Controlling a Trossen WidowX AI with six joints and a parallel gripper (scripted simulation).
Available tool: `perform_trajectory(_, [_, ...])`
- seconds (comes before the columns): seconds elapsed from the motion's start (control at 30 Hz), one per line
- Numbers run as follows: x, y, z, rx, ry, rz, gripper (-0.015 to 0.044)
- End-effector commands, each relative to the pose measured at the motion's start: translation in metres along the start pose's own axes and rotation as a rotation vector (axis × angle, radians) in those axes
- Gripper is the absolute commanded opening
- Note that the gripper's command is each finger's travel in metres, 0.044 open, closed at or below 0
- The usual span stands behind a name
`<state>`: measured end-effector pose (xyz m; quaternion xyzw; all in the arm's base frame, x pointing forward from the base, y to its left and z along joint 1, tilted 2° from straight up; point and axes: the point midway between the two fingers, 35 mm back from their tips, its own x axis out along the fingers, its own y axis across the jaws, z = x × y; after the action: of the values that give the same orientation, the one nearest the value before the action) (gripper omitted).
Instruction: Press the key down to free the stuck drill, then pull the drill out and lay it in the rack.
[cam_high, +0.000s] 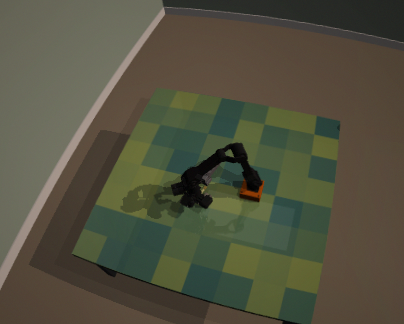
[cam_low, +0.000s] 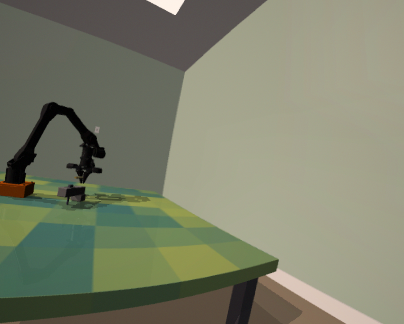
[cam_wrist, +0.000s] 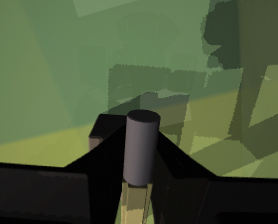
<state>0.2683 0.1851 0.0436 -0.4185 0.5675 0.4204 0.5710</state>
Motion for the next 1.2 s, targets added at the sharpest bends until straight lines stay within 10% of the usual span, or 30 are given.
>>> perform_trajectory(0.0, [0.002,0.008,-0.002,0.005,0.003,0.006,0.0])
perform_trajectory(1.17, [0.03,0.017,-0.005,0.005,0.003,0.007,0.0])
